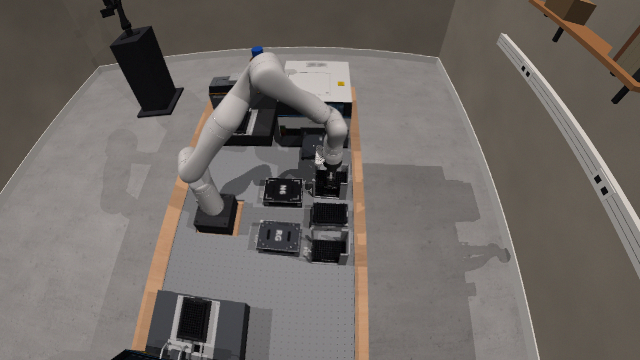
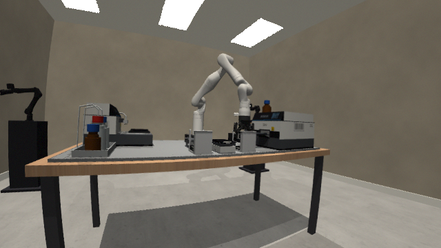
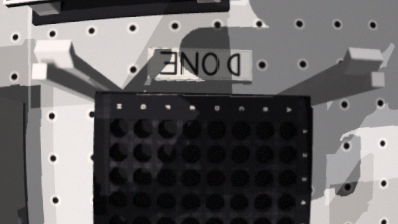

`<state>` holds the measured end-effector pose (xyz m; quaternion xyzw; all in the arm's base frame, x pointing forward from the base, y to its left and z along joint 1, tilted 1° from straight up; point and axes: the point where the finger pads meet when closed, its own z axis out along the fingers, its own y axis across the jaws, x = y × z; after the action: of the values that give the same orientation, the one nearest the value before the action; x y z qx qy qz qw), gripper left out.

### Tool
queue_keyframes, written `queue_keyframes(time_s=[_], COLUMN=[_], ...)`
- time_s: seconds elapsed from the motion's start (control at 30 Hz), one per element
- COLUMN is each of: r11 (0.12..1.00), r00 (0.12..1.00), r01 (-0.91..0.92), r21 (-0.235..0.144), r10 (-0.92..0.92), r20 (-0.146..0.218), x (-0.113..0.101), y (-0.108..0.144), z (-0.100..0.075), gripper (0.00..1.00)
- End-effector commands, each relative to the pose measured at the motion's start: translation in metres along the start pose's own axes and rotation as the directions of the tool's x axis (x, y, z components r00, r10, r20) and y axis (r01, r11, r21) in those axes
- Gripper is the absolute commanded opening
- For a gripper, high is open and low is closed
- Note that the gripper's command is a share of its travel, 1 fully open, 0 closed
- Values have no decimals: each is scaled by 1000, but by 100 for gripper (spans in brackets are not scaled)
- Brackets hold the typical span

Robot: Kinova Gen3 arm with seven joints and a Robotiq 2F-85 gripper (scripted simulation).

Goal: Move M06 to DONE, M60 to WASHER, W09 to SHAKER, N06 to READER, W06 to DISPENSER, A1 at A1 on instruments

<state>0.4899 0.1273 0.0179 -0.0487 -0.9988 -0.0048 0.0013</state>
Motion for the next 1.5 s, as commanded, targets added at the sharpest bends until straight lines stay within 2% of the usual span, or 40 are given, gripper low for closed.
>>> queue_keyframes(time_s=[0.0, 1.47], r11=[1000, 1000], r00=[1000, 1000], r01=[0, 0], r21=[-1, -1], r10=[0, 0], r20=[2, 2], x=[-1, -1], y=[0, 0], z=[1, 28], gripper=[94, 94])
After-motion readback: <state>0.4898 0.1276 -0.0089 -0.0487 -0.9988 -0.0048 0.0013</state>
